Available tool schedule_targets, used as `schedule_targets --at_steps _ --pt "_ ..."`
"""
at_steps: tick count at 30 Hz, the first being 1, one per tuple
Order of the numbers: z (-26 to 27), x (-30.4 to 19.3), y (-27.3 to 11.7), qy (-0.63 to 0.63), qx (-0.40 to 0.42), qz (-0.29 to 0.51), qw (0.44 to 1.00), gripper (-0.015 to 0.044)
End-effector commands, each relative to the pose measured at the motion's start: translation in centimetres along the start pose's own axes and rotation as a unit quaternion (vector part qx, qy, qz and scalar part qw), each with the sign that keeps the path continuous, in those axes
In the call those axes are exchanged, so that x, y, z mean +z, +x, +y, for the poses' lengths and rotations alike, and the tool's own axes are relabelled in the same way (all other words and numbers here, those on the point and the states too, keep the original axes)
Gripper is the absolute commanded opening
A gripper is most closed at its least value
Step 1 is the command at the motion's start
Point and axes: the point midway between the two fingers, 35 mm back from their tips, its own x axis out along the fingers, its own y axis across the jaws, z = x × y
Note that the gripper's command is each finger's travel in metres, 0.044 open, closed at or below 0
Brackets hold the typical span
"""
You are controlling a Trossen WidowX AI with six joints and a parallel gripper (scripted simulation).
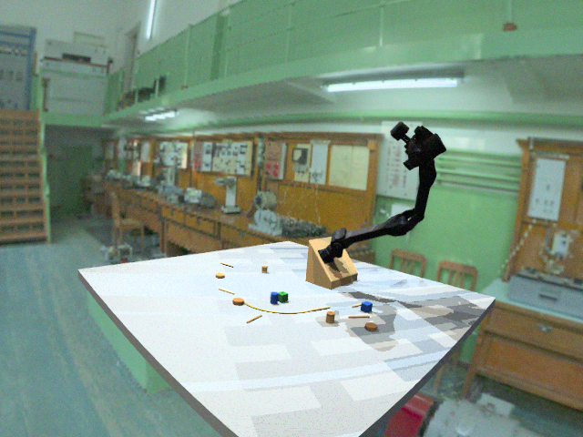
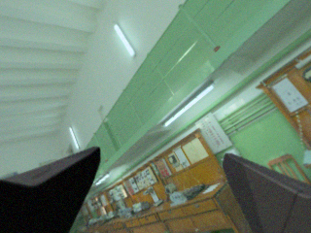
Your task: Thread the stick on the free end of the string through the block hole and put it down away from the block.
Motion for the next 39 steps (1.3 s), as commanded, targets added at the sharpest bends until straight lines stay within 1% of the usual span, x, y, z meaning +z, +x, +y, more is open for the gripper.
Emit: schedule_targets --at_steps 1,2,5,9,12,14,20,24,30,34,39 --pt "0.0 0.0 0.0 0.0 0.0 0.0 1.0 0.0426" --pt "0.0 0.0 0.0 0.0 0.0 0.0 1.0 0.044" --pt "1.4 -0.2 -0.1 -0.024 0.021 -0.003 0.999 0.044" --pt "7.3 -1.5 -0.9 -0.124 0.107 -0.017 0.986 0.044" --pt "12.1 -3.2 -2.1 -0.208 0.18 -0.032 0.961 0.044" --pt "13.1 -3.5 -2.4 -0.227 0.202 -0.042 0.952 0.044" --pt "20.8 -7.8 -5.7 -0.367 0.32 -0.077 0.87 0.044" --pt "25.3 -11.6 -8.7 -0.453 0.397 -0.104 0.791 0.044" --pt "30.5 -18.8 -14.3 -0.562 0.509 -0.149 0.635 0.044" --pt "32.3 -23.9 -18.4 -0.611 0.571 -0.178 0.519 0.044" --pt "32.9 -30.2 -23.4 -0.646 0.634 -0.21 0.369 0.044"
